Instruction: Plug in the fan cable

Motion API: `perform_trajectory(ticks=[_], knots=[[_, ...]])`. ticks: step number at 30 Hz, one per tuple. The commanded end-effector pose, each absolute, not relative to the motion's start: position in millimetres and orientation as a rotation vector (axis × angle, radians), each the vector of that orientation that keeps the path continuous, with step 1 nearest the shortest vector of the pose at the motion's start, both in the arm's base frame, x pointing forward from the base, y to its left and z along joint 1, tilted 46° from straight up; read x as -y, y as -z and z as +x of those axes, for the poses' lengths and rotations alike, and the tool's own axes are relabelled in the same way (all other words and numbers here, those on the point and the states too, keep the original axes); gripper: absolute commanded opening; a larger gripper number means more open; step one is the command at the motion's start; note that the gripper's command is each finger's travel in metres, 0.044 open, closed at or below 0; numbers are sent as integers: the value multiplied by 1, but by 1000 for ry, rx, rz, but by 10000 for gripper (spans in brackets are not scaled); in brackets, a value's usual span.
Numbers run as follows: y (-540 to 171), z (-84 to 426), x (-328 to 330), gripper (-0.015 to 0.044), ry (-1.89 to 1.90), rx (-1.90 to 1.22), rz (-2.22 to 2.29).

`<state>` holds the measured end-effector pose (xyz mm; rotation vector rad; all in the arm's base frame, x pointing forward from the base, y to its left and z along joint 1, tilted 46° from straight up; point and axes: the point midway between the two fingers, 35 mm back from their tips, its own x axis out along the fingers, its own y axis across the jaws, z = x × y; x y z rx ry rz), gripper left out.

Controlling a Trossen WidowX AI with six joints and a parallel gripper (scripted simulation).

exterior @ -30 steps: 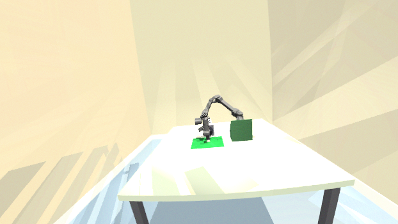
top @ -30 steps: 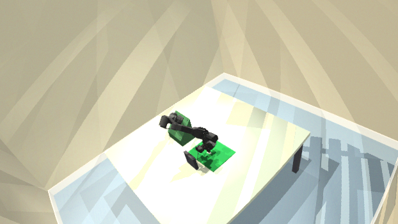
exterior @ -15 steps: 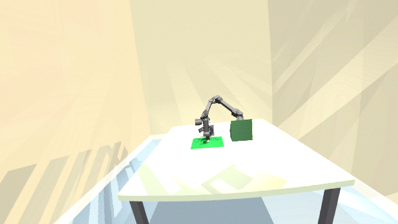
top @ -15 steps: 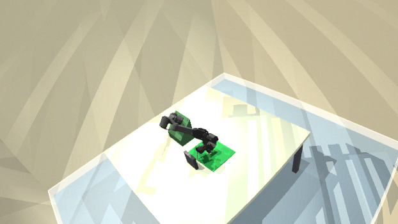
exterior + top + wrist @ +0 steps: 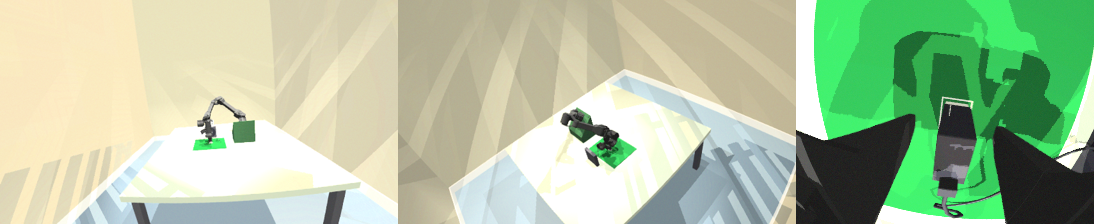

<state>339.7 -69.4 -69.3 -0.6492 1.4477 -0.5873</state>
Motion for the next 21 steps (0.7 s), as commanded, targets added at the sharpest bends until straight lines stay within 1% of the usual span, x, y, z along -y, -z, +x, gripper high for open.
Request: perform_trajectory(ticks=[1,3,9,21], knots=[[52,341,50,260,584,-1441,-647],[34,339,32,260,584,-1443,-650],[32,340,30,260,584,-1443,-650],[55,433,-2,260,584,-1438,-646]])
